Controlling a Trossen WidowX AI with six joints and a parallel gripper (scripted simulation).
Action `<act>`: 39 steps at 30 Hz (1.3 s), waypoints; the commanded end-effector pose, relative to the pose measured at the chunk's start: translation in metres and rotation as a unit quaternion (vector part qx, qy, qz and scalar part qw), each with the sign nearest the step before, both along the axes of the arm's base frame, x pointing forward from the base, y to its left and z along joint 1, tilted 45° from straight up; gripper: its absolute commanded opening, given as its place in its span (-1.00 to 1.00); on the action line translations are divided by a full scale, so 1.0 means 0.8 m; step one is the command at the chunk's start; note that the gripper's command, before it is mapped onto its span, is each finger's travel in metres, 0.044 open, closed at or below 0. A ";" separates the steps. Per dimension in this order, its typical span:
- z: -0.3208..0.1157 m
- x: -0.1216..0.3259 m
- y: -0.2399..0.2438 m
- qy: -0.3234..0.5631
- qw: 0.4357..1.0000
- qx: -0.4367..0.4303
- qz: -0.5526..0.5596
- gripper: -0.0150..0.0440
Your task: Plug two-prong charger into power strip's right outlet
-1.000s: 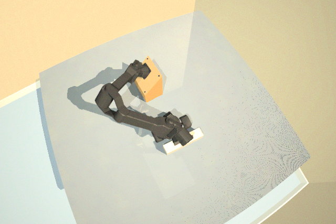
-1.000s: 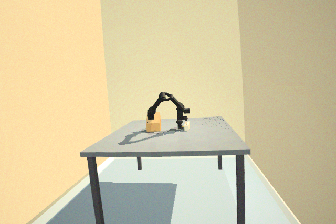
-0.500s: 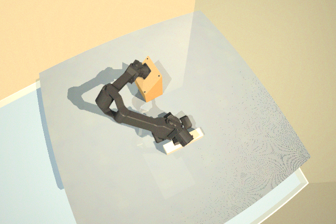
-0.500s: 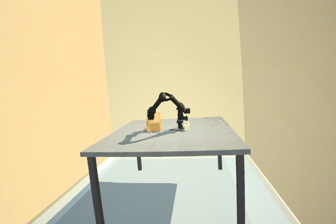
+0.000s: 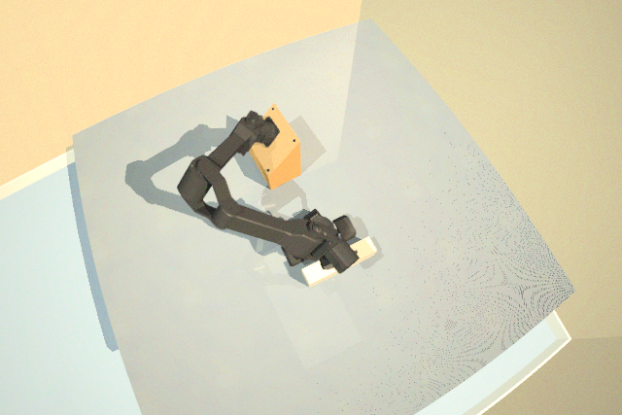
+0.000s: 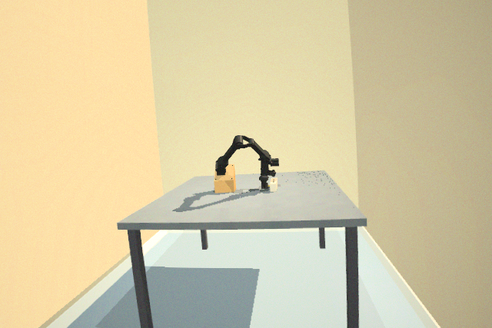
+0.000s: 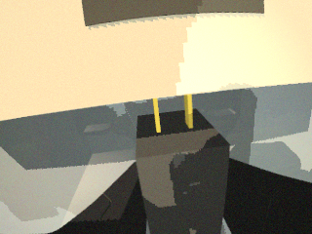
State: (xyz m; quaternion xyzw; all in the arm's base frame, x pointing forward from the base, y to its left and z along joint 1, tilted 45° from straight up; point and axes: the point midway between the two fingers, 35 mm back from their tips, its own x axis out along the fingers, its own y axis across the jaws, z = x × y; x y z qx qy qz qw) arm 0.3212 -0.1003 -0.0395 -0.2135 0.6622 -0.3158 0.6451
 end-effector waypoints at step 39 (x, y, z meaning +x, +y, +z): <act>0.002 0.010 -0.001 0.001 1.000 -0.002 0.002 -0.49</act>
